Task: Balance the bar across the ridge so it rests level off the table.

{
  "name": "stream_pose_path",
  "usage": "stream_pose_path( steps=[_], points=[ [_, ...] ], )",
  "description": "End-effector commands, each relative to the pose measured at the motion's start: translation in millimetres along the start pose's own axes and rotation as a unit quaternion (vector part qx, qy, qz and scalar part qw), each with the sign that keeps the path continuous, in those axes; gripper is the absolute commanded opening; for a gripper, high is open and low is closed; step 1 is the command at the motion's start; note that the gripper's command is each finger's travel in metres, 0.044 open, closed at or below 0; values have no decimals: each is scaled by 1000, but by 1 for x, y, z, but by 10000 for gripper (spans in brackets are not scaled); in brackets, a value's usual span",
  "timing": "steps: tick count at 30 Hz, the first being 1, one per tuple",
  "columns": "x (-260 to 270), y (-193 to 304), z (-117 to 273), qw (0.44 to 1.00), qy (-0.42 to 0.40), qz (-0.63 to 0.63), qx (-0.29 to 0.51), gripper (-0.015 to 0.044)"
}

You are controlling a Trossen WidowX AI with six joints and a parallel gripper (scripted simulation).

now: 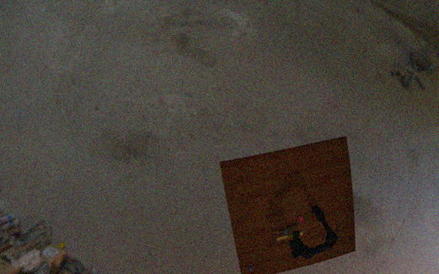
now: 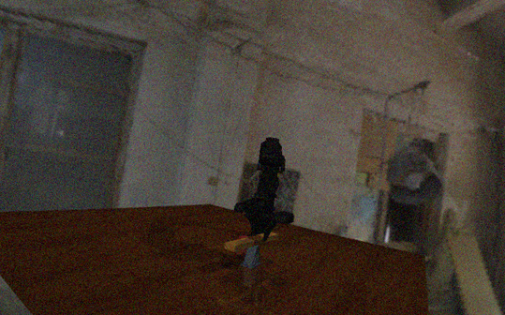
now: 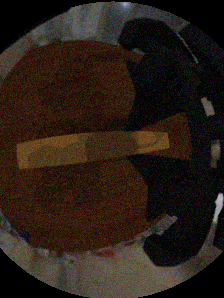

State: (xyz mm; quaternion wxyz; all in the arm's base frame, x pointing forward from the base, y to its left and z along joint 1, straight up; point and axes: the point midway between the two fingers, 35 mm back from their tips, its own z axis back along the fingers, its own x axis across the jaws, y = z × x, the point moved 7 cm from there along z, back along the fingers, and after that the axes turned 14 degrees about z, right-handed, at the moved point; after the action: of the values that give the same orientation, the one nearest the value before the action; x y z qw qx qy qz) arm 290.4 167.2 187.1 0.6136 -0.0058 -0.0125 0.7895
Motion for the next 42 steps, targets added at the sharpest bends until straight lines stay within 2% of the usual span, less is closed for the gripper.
stream_pose_path(
  steps=[1, 6, 12, 13, 42],
  points=[
    [0, 0, 0, 1000, 0, 0, 0, 0],
    [0, 0, 0, 1000, 0, 0, 0, 0],
    [0, 0, 0, 1000, 0, 0, 0, 157],
    [0, 0, 0, 1000, 0, 0, 0, 167],
    [0, 0, 0, 1000, 0, 0, 0, 171]
  ],
)
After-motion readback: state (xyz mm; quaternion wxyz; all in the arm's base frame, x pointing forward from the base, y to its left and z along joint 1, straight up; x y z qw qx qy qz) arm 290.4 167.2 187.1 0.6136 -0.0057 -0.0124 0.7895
